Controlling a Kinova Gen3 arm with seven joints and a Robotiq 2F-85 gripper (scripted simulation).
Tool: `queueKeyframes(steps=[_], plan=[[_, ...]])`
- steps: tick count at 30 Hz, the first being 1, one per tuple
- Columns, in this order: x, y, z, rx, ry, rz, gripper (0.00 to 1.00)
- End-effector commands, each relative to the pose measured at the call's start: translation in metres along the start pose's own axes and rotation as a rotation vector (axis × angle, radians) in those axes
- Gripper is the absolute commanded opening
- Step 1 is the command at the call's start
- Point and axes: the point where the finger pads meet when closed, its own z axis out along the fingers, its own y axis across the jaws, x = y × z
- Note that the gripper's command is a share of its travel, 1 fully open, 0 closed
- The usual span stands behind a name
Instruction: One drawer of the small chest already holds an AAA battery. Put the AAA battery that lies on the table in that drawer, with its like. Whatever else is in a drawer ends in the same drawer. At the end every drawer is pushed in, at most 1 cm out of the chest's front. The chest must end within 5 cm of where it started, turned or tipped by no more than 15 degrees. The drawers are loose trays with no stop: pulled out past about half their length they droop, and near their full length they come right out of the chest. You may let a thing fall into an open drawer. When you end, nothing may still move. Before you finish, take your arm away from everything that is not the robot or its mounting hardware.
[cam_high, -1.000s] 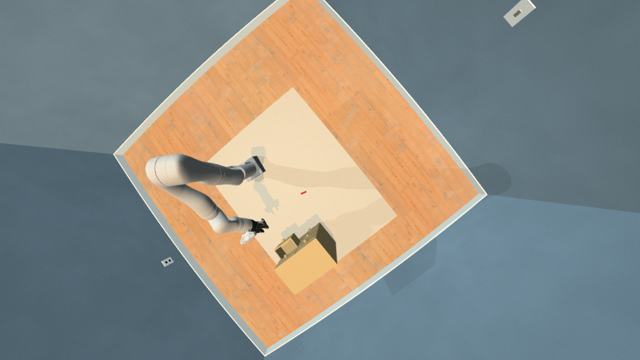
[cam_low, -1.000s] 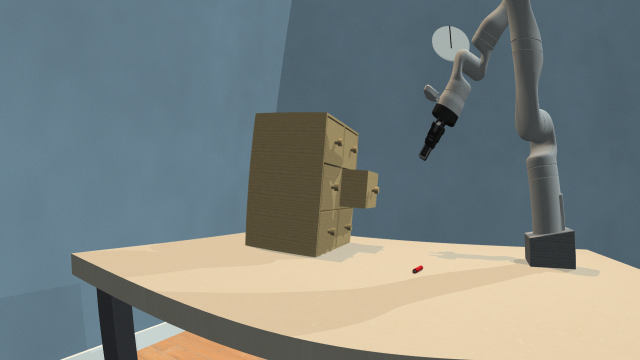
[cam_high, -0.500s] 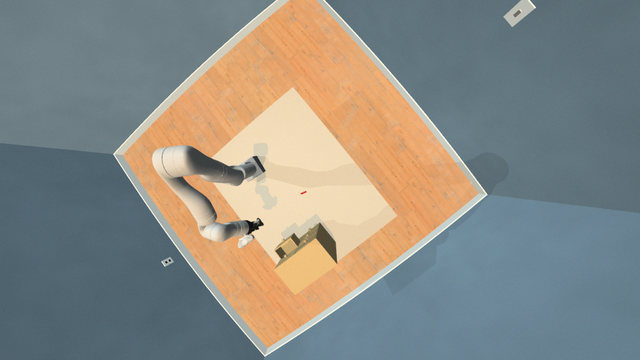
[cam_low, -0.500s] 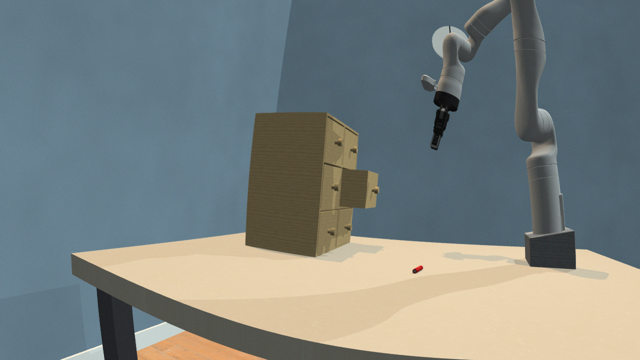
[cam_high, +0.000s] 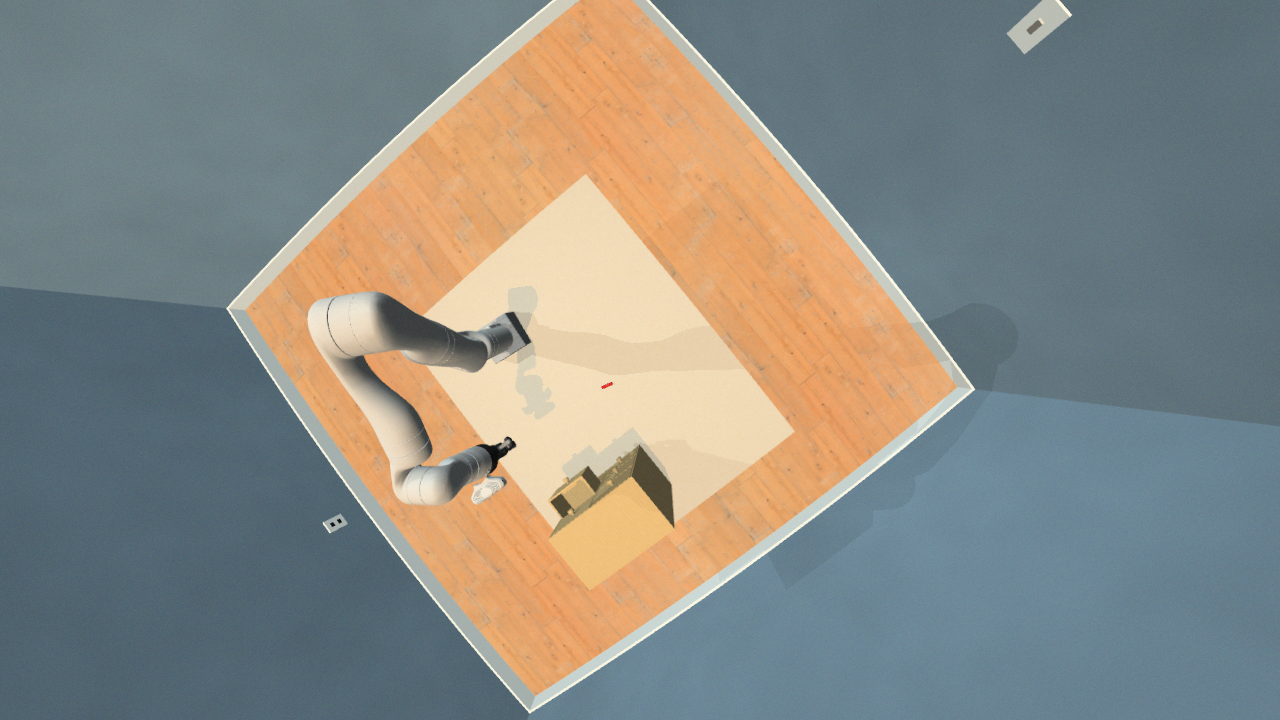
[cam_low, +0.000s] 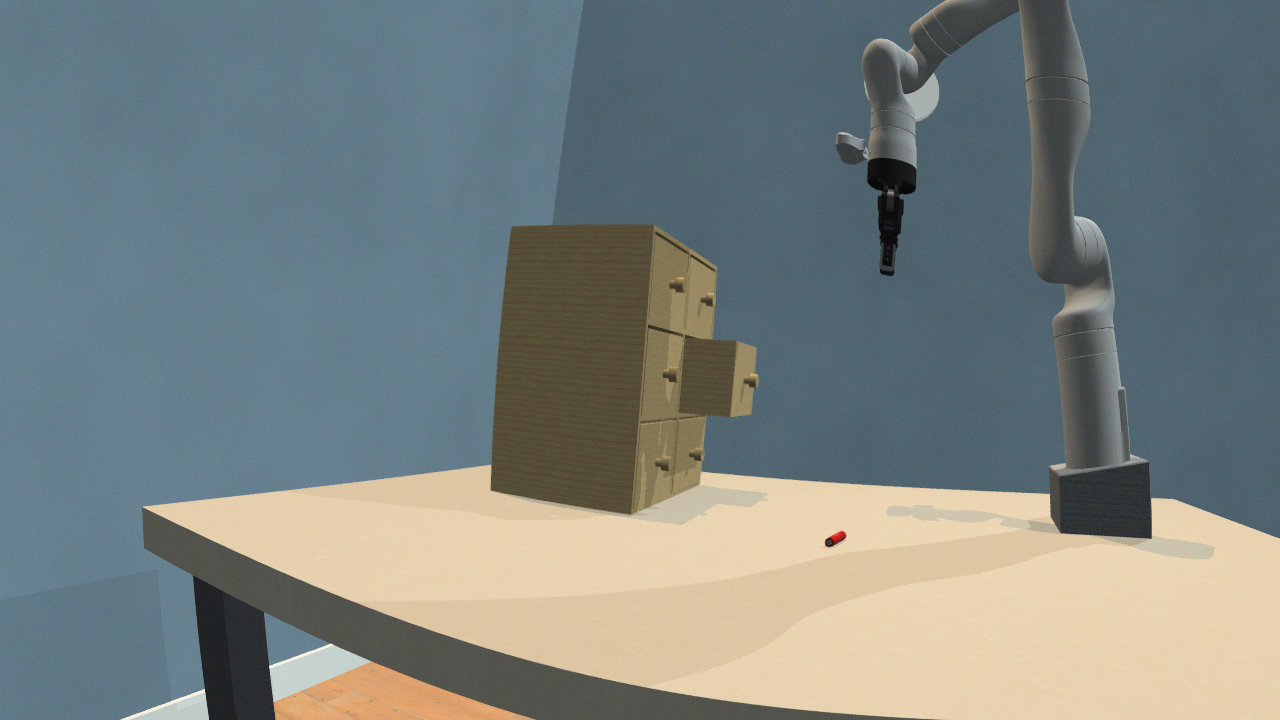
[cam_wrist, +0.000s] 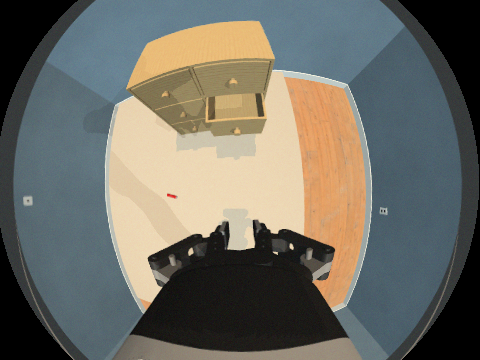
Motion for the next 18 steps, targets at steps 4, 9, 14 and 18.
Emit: queueKeyframes(steps=[4, 9, 14, 18], plan=[[-0.0033, 0.0025, -0.0071, -0.003, -0.039, 0.006, 0.33], [-0.0062, 0.0026, -0.0113, -0.003, -0.063, 0.007, 0.33], [-0.0055, 0.0037, -0.0127, -0.007, -0.066, 0.007, 0.33], [-0.0056, 0.0037, -0.0129, -0.007, -0.067, 0.007, 0.33]])
